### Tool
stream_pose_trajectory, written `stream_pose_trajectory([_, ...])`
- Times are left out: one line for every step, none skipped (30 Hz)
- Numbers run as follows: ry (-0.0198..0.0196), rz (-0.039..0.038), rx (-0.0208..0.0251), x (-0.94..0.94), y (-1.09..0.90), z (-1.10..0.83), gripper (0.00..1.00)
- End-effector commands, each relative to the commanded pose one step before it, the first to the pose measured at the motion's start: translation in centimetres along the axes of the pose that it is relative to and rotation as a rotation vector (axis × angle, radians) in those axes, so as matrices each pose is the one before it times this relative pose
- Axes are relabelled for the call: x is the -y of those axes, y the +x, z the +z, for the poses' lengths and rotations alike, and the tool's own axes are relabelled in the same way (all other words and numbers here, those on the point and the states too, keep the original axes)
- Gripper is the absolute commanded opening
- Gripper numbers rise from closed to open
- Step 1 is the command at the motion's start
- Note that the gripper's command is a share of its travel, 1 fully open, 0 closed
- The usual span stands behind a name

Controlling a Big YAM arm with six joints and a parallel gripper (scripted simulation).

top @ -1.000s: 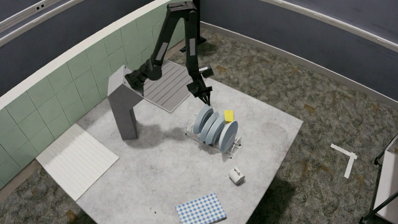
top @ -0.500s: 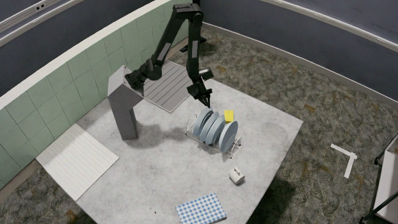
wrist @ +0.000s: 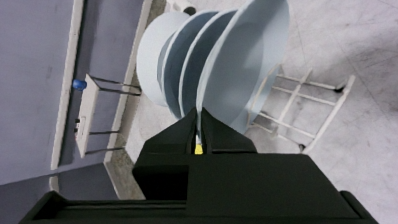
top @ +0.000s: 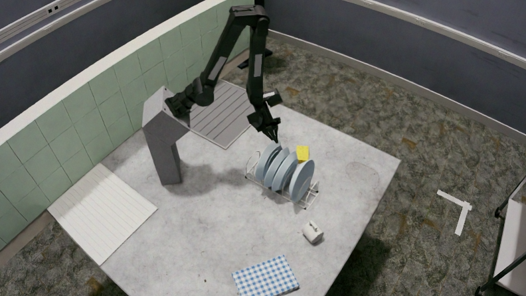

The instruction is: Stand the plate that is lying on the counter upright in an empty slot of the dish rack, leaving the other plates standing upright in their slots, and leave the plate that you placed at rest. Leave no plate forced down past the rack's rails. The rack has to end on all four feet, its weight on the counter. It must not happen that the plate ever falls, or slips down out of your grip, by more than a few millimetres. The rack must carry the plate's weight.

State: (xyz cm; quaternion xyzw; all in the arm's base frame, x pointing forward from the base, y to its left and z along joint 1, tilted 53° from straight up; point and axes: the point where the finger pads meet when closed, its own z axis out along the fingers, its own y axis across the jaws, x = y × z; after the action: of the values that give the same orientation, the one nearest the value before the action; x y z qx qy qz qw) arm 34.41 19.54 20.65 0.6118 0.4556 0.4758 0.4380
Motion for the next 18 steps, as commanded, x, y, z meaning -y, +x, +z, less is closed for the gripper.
stream_pose_trajectory([-0.03736,0.02467,0.02197,-1.728,-0.578,0.248,0.0])
stream_pose_trajectory([0.00099,-0.00162,0.00043,0.075,0.019,0.033,0.0])
stream_pose_trajectory([0.00353,-0.00577,0.00152,0.254,0.035,0.091,0.0])
stream_pose_trajectory([0.00536,-0.00877,0.00232,0.387,0.051,0.139,0.0])
stream_pose_trajectory([0.00559,-0.00915,0.00242,0.411,0.069,0.158,0.0])
stream_pose_trajectory([-0.00072,0.00114,-0.0003,-0.01,0.084,0.058,0.0])
stream_pose_trajectory([0.00007,-0.00015,0.00004,0.067,0.042,0.054,0.0])
stream_pose_trajectory([0.00021,-0.00038,0.0001,0.088,0.04,0.061,0.0])
stream_pose_trajectory([0.00034,-0.00059,0.00016,0.108,0.039,0.066,0.0])
stream_pose_trajectory([0.00015,-0.0003,0.00008,0.101,0.055,0.076,0.0])
stream_pose_trajectory([-0.00016,0.00021,-0.00006,0.08,0.081,0.087,0.0])
stream_pose_trajectory([0.00009,-0.0002,0.00005,0.103,0.069,0.087,0.0])
stream_pose_trajectory([0.00014,-0.00029,0.00008,0.11,0.067,0.088,0.0])
stream_pose_trajectory([0.00011,-0.00022,0.00006,0.108,0.069,0.088,0.0])
stream_pose_trajectory([0.00001,-0.00007,0.00002,0.099,0.073,0.088,0.0])
stream_pose_trajectory([0.0,0.0,0.0,0.0,0.0,0.0,0.0])
stream_pose_trajectory([0.0,0.0,0.0,0.0,0.0,0.0,0.0])
stream_pose_trajectory([-0.01511,0.02433,-0.00646,-0.929,-0.062,-0.268,0.0])
